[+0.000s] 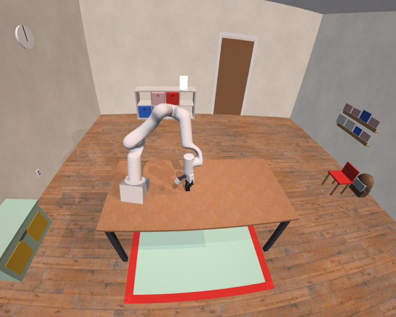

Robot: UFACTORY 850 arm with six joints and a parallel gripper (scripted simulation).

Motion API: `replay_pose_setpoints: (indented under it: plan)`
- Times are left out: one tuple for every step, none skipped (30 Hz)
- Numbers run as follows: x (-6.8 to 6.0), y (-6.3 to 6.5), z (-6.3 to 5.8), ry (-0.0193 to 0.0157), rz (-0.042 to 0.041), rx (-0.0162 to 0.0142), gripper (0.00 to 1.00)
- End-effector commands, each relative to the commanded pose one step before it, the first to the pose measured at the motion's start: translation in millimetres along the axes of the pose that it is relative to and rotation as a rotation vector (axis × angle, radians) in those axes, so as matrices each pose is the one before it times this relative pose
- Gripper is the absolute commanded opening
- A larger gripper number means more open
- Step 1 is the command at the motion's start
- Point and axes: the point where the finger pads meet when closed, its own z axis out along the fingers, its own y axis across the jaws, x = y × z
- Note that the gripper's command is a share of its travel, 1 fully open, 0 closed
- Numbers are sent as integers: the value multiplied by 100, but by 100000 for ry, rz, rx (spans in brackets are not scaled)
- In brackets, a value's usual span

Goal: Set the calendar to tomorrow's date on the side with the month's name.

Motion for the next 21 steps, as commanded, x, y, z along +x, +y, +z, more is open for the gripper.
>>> replay_pose_setpoints:
  plan:
    - [480,-830,40,2169,16624,-902,27]
    - [121,-233,31,-4,4483,-4,27]
    - [71,-153,20,-3,2874,-3,27]
    - [116,-265,35,-5,4933,-5,27]
    - [38,-98,13,-2,1784,-2,27]
    - [0,0,0,0,0,0,27]
    - [0,0,0,0,0,0,27]
    - [122,-330,42,-6,5998,-8,27]
    - [91,-293,37,-5,5220,-8,27]
    - [66,-250,32,-4,4403,-7,27]
    - [35,-157,20,-3,2735,-5,27]
    - [9,-48,6,-1,837,-2,27]
    - [30,-159,20,-2,2756,-5,27]
    - [19,-115,14,-2,1983,-4,27]
    - [11,-75,9,-1,1288,-3,27]
    - [5,-41,5,-1,706,-2,27]
    - [2,-16,2,0,277,-1,27]
    - [0,-2,0,0,42,0,27]
    - [0,0,0,0,0,0,27]
    - [0,0,0,0,0,0,27]
    - [0,0,0,0,0,0,27]
